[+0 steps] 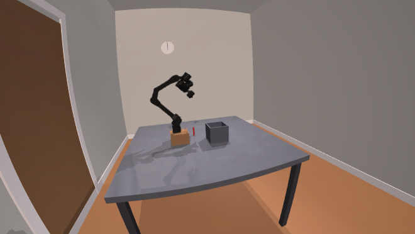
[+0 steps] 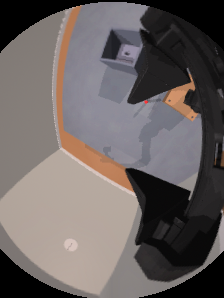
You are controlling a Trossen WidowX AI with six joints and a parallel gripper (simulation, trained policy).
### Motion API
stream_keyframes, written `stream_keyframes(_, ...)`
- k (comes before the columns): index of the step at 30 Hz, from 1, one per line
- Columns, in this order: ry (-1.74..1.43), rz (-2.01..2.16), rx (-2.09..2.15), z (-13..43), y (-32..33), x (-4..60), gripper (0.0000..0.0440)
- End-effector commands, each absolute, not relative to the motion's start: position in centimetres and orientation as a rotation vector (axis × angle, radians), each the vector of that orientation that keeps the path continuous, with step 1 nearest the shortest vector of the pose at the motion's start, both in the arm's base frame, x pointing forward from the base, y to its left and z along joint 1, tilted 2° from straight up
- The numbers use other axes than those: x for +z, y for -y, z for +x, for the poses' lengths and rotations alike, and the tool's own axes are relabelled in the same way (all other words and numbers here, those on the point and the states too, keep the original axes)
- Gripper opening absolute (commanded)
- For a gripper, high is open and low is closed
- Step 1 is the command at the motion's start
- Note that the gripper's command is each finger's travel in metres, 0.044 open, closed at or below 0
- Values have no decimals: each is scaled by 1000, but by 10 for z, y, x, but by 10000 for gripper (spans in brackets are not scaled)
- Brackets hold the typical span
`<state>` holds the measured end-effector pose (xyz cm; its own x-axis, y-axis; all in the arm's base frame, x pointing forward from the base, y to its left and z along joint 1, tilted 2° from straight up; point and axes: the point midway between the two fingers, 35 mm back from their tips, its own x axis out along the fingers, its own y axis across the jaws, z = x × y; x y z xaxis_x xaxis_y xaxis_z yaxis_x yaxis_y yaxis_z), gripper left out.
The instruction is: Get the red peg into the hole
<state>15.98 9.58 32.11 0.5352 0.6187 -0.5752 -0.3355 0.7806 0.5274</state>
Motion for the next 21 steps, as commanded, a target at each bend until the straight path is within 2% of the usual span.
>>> stream_keyframes(1,-927,449,517,163,-95,307,440)
stream_keyframes(21,-1362,753,30,172,-91,235,440)
